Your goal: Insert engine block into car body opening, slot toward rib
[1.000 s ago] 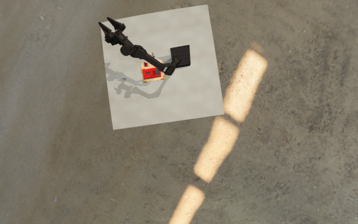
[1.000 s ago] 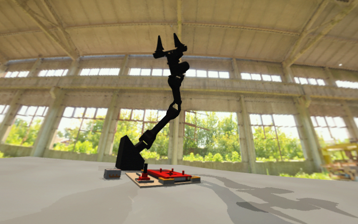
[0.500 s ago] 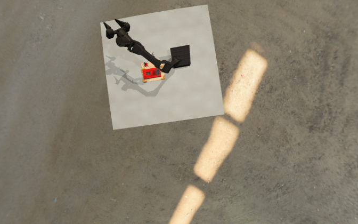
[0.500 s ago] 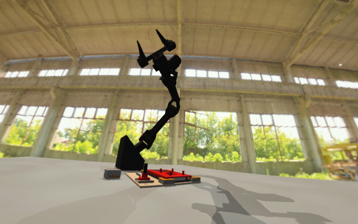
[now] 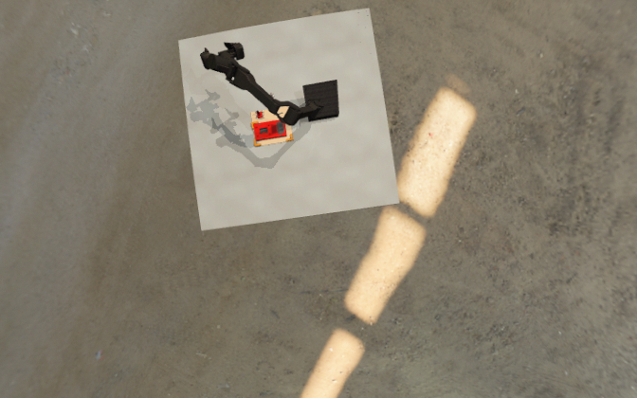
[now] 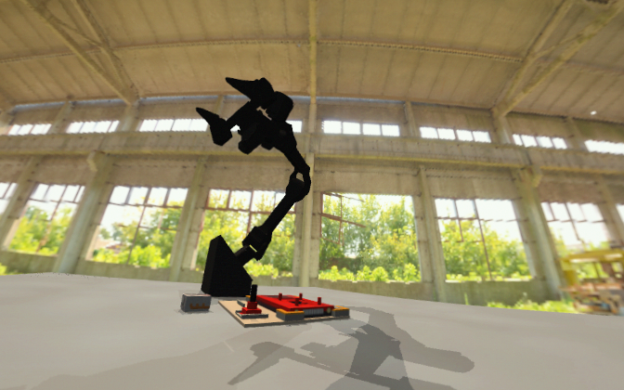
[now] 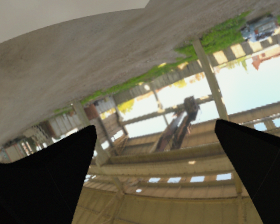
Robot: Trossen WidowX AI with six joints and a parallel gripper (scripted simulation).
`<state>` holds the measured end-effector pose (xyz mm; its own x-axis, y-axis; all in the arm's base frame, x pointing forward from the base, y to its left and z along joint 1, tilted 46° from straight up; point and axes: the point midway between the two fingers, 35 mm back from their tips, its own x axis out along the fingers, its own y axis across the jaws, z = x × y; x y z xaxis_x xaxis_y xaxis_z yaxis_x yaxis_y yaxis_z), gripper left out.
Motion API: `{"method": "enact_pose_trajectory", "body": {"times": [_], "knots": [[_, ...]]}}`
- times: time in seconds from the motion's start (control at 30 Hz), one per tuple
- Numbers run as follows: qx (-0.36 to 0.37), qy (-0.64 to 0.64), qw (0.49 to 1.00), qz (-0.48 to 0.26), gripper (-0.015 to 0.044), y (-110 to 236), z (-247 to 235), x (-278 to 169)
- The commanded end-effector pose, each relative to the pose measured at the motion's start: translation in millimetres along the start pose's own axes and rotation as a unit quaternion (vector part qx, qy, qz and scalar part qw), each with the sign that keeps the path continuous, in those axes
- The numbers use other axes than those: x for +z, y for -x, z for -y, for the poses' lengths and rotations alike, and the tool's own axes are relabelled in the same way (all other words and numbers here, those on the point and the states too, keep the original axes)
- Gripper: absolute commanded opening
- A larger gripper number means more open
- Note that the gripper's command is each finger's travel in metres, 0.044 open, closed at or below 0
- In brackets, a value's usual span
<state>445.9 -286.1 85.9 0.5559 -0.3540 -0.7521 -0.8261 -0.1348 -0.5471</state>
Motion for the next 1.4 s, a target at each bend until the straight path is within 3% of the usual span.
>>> {"method": "enact_pose_trajectory", "body": {"times": [0.0,0.53,1.2,1.37], "knots": [[0.036,0.021,0.998,0.057,0.0440,-12.4,-26.2,25.7],[0.147,0.069,0.942,0.293,0.0440,-20.0,-119.9,123.3],[0.216,0.027,0.795,0.567,0.0440,35.2,-188.3,222.3],[0.218,0.020,0.783,0.583,0.0440,42.7,-191.7,227.5]]}}
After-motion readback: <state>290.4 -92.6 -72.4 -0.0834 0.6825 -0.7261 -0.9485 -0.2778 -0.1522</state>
